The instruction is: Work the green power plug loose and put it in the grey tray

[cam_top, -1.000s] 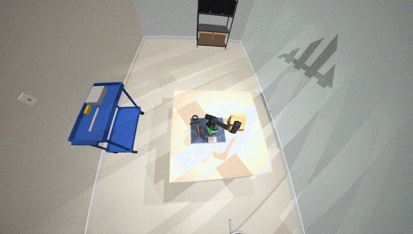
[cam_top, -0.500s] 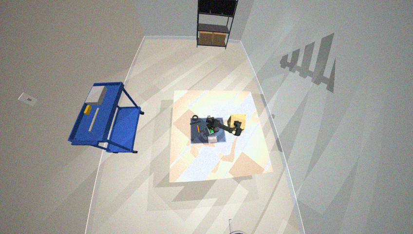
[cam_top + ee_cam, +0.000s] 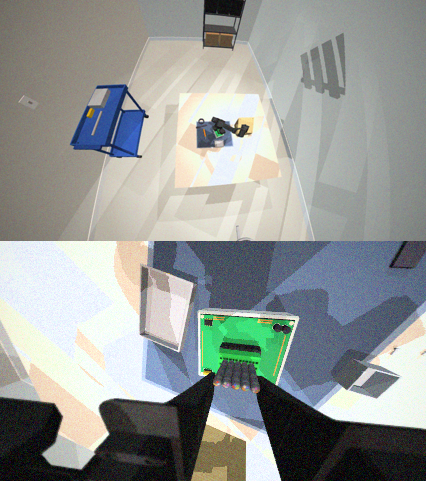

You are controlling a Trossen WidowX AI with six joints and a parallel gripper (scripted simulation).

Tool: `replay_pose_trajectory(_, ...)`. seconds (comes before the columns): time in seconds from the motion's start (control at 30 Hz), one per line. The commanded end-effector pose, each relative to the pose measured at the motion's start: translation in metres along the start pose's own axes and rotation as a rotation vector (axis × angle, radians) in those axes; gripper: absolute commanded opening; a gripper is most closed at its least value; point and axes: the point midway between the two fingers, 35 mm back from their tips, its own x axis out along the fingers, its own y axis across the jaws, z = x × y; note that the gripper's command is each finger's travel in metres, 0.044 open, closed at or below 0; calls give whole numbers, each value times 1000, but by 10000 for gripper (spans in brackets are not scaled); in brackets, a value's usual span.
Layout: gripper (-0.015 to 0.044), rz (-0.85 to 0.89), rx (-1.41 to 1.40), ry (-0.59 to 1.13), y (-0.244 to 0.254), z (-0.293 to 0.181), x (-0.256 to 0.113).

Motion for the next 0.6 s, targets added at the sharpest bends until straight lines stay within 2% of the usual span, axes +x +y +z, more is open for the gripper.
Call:
replay_pose_trajectory(0.0, 0, -63, 22, -29, -1, -1, -16)
replay_pose_trajectory(0.17, 0, -210, 24, -27, 12, 0, -17)
replay_pose_trajectory(0.3, 0, -263, 25, -26, 17, 0, -17)
replay_pose_trajectory(0.57, 0, -125, 23, -28, 5, -1, -21)
